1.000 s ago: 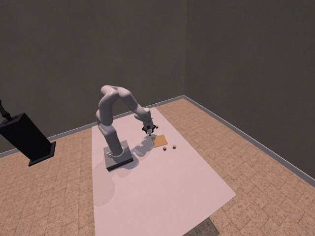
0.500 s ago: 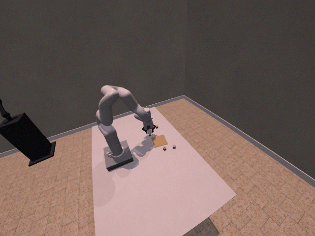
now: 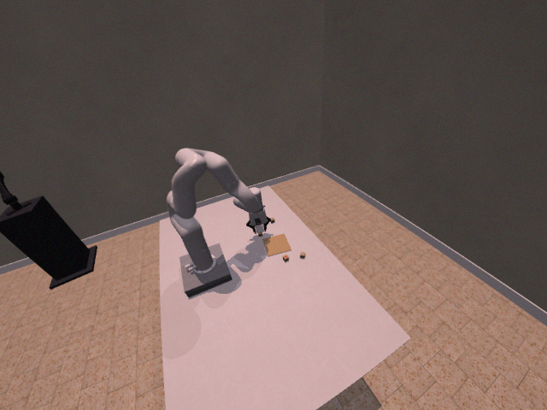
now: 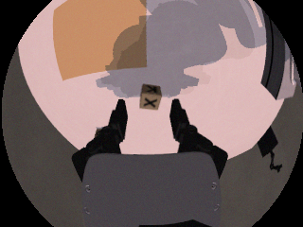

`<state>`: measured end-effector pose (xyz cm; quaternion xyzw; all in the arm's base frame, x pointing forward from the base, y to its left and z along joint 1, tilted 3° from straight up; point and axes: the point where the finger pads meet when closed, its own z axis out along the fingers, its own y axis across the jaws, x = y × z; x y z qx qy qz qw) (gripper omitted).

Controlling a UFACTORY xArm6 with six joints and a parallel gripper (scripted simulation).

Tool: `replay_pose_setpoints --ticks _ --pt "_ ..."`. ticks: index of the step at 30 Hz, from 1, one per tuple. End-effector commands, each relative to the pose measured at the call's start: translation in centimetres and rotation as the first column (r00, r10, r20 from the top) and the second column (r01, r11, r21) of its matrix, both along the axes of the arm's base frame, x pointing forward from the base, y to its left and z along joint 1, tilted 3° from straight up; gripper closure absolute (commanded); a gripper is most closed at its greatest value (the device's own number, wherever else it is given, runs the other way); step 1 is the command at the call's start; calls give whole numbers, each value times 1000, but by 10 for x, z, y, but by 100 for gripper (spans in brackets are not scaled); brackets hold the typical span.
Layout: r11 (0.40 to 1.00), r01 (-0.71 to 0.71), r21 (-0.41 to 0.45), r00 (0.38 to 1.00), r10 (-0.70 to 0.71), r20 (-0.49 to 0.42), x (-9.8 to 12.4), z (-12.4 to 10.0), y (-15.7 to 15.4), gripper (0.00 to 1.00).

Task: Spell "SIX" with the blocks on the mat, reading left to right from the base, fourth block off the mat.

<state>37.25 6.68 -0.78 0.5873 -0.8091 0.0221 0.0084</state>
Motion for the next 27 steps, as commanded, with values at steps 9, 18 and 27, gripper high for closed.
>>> replay_pose_setpoints --ticks 9,18,27 --pt "1000 0 1 1000 0 3 2 -13 0 37" --pt "1000 0 1 1000 0 3 2 -24 -1 37" --pt "1000 0 1 1000 0 3 2 -27 -1 37"
